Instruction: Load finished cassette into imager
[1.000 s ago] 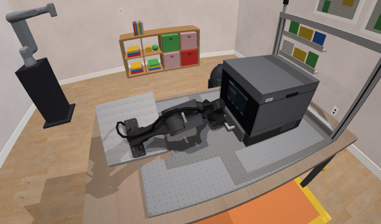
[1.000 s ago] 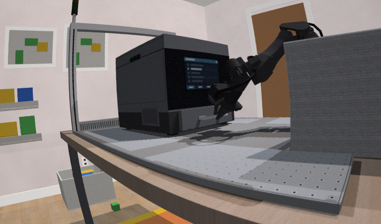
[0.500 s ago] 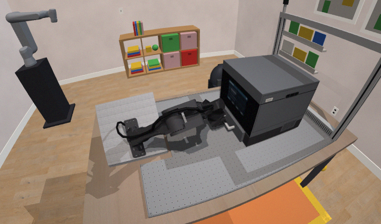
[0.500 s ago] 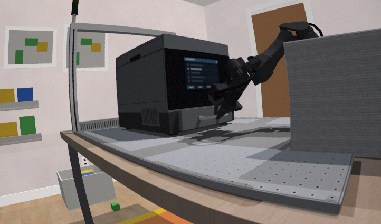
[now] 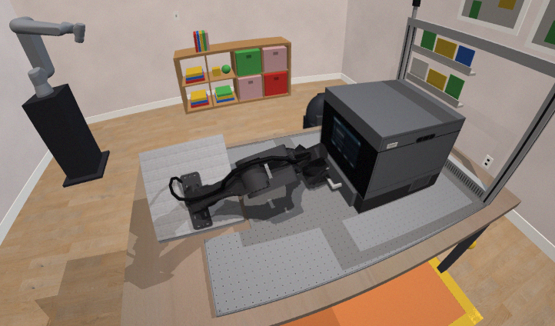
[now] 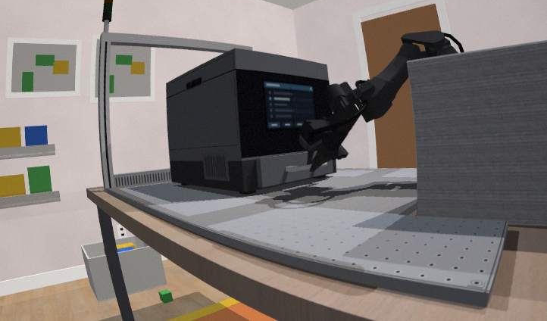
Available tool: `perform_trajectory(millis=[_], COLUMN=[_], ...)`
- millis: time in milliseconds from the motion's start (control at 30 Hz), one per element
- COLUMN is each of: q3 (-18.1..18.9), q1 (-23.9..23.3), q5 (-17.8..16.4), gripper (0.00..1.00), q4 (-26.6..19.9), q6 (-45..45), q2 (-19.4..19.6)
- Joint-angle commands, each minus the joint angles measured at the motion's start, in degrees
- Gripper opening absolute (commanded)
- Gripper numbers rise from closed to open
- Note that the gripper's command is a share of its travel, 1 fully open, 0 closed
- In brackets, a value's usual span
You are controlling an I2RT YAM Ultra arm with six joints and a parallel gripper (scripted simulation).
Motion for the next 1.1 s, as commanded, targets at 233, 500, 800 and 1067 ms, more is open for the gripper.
perform_trajectory(millis=[233, 500, 800, 1067], q3=[-1.35, -1.35, 0.50, 0.50], q1=[0.83, 0.83, 0.84, 0.84], q5=[-0.69, -0.69, -0.72, -0.72], gripper=[0.00, 0.00, 0.35, 0.35], q4=[-0.82, -0.82, -0.77, -0.77], q6=[0.10, 0.10, 0.09, 0.09], q2=[-1.67, -1.67, -1.76, -1.76])
